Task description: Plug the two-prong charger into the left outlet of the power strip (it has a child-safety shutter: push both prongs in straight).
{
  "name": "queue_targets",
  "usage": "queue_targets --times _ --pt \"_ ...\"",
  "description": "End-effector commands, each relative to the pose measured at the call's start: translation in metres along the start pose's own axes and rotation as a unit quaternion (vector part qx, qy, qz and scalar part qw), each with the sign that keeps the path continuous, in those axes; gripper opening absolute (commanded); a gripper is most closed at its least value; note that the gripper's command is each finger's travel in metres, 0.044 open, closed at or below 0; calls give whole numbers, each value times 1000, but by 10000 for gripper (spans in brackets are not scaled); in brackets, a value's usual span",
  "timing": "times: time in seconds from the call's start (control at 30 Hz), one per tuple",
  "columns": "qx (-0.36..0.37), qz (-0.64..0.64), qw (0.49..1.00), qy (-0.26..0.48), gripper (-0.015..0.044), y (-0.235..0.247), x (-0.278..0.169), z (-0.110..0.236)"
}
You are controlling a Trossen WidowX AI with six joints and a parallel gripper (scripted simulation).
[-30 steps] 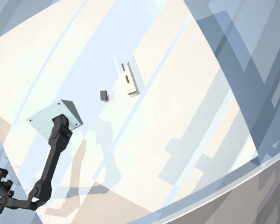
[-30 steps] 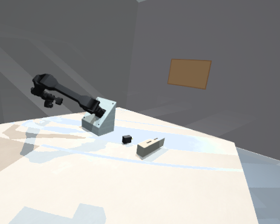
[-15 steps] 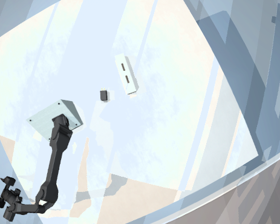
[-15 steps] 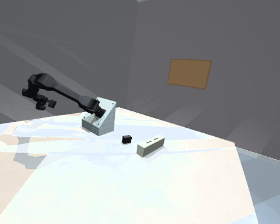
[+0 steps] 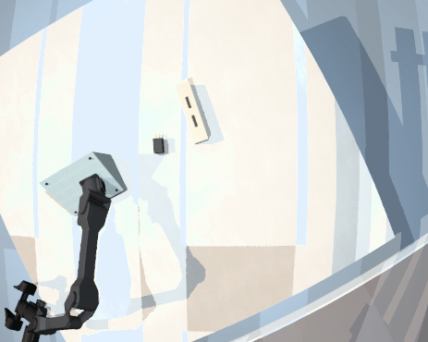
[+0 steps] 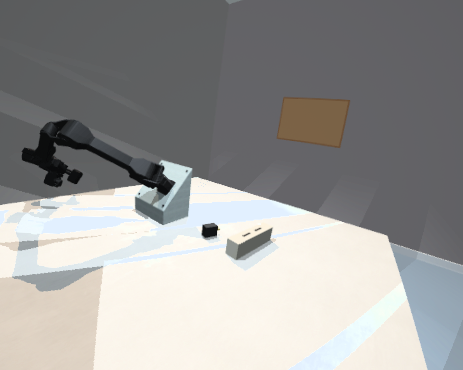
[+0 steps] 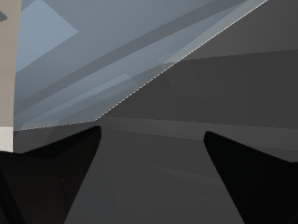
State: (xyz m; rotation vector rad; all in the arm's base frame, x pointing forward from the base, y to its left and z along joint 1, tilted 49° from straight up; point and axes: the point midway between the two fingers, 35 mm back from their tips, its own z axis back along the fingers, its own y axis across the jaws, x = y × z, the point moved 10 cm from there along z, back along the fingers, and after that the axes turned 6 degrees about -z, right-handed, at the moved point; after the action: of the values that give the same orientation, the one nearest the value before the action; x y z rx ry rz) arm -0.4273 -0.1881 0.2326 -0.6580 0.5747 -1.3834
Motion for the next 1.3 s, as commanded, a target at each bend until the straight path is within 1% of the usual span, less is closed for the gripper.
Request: queue_targets --times 0.0,0.7,1.27 --pt "-12 -7 1000 -17 440 0 11 12" --pt "-71 -43 991 -108 440 0 60 77" --pt "-97 -83 975 -181 440 9 93 131"
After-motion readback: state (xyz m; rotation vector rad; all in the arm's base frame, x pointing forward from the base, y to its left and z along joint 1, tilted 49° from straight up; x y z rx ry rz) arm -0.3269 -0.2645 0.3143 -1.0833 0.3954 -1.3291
